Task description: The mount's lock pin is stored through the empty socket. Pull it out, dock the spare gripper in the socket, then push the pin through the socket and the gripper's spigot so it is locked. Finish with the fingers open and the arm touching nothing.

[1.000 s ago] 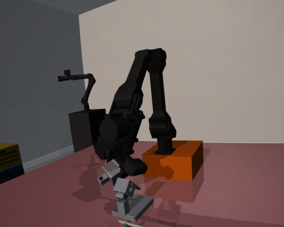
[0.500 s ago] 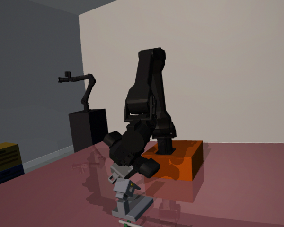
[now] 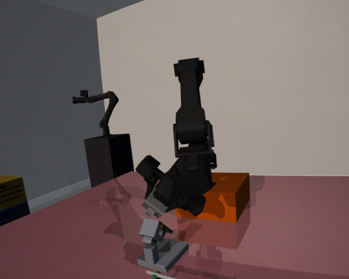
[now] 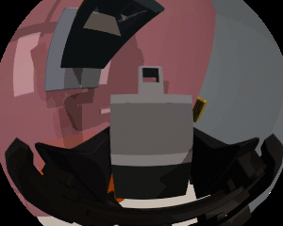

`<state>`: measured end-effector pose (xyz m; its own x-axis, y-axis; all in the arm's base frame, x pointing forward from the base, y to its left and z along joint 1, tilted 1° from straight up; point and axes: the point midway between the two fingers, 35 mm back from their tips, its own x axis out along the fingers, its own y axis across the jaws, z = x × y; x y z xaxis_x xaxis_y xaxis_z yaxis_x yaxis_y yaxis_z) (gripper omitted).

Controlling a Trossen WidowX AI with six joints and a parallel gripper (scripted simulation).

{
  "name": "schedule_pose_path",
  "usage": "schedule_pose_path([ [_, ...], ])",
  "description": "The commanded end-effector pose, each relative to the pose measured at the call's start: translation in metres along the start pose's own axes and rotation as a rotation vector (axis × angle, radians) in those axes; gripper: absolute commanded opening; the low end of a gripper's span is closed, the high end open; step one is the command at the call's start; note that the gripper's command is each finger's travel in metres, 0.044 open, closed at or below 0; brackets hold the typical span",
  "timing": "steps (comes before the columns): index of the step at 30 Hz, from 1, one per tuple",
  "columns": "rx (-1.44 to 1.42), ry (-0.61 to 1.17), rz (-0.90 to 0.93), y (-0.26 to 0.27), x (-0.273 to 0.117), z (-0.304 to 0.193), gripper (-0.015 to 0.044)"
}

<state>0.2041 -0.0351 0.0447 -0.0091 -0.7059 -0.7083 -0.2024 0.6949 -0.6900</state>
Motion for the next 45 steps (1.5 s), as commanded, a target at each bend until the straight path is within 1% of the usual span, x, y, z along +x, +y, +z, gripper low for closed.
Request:
schedule_pose_path([
  [1,-0.069,-0.009,-0.057,-0.002,-0.006,0.000,0.0000],
  [31,-0.630,-0.101,-0.520,0.001,-0.063,-0.001,0.0000],
  [37,-0.642,-0.105,-0.531,0.001,-0.065,0.000,0.0000],
  [45,-0.642,-0.114,-0.530,0.005,-0.060,0.013,0.0000],
])
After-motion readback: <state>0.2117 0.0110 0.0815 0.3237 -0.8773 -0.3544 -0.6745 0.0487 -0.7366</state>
